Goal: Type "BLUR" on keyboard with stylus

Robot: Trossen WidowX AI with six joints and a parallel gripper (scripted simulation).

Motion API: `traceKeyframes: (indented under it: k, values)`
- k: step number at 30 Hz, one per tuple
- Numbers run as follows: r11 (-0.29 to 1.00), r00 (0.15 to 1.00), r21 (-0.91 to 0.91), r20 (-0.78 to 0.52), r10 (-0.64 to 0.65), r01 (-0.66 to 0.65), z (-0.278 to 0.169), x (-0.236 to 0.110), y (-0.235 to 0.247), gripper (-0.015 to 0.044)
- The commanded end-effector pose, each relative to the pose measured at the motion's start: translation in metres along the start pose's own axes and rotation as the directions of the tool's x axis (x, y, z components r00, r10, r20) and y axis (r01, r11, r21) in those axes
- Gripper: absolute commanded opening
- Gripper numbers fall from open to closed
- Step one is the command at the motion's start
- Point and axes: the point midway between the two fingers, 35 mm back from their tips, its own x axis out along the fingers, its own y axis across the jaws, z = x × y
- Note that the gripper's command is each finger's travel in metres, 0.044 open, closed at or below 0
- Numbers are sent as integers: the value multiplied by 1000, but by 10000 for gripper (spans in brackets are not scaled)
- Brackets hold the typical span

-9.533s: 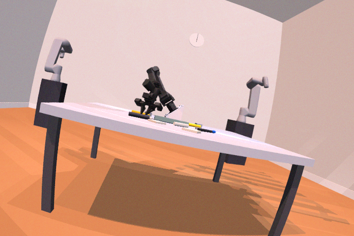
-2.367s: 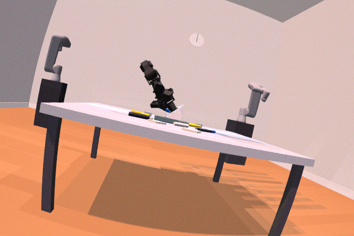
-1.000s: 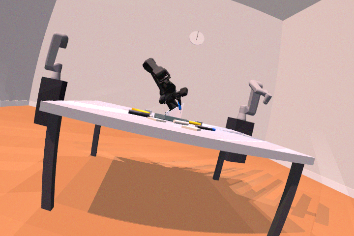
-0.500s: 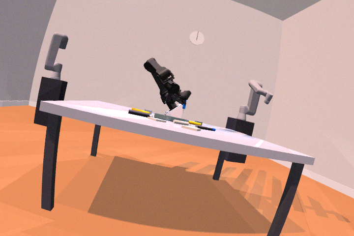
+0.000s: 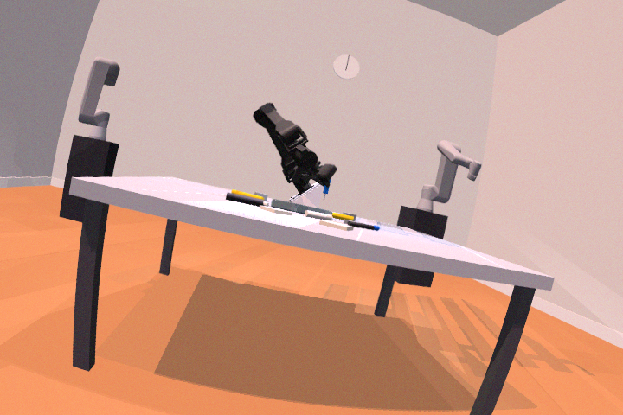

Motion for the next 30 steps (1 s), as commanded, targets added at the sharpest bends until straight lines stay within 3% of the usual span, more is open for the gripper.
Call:
traceKeyframes:
  k: [1,8,11,30]
  values:
    - [1000,1000,3,-1,-9,9,17,11,-1,0]
    - [1000,1000,3,-1,-9,9,20,13,-1,0]
    - [1000,1000,4,-1,-9,9,22,15,-1,79]
    - [1000,1000,4,-1,-9,9,29,19,-1,81]
